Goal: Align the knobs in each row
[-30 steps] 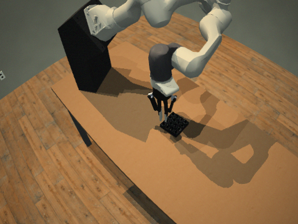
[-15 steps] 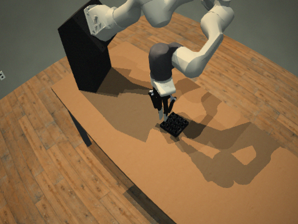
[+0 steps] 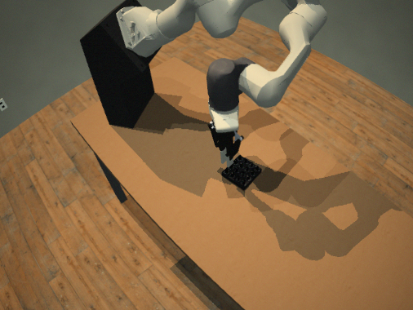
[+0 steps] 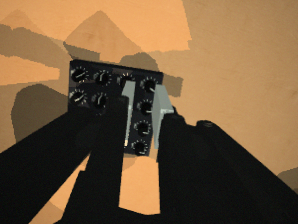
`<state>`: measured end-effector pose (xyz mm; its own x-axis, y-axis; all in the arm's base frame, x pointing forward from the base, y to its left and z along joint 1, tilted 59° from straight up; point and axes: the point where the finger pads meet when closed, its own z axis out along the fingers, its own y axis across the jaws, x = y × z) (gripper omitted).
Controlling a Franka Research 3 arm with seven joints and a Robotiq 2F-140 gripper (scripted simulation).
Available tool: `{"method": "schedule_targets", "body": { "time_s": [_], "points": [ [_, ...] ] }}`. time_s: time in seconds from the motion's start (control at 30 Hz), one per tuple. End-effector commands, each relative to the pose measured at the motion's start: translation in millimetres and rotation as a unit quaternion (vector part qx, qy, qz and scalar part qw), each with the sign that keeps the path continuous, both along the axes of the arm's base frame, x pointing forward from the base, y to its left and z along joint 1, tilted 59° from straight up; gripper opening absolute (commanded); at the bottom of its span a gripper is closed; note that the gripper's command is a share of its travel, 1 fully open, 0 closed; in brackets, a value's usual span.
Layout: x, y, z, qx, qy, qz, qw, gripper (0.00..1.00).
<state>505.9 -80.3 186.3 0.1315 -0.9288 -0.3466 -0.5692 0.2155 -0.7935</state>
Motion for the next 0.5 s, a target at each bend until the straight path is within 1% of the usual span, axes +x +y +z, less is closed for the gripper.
{"method": "schedule_targets", "body": {
  "time_s": [0.0, 0.3, 0.47],
  "points": [
    [-3.6, -1.6, -2.4, 0.057, 0.034, -0.041, 0.997, 0.12],
    [-6.4, 1.5, -1.3, 0.112, 0.055, -0.07, 0.99, 0.12],
    [-6.5, 1.5, -1.3, 0.112, 0.055, -0.071, 0.99, 0.12]
  ]
}}
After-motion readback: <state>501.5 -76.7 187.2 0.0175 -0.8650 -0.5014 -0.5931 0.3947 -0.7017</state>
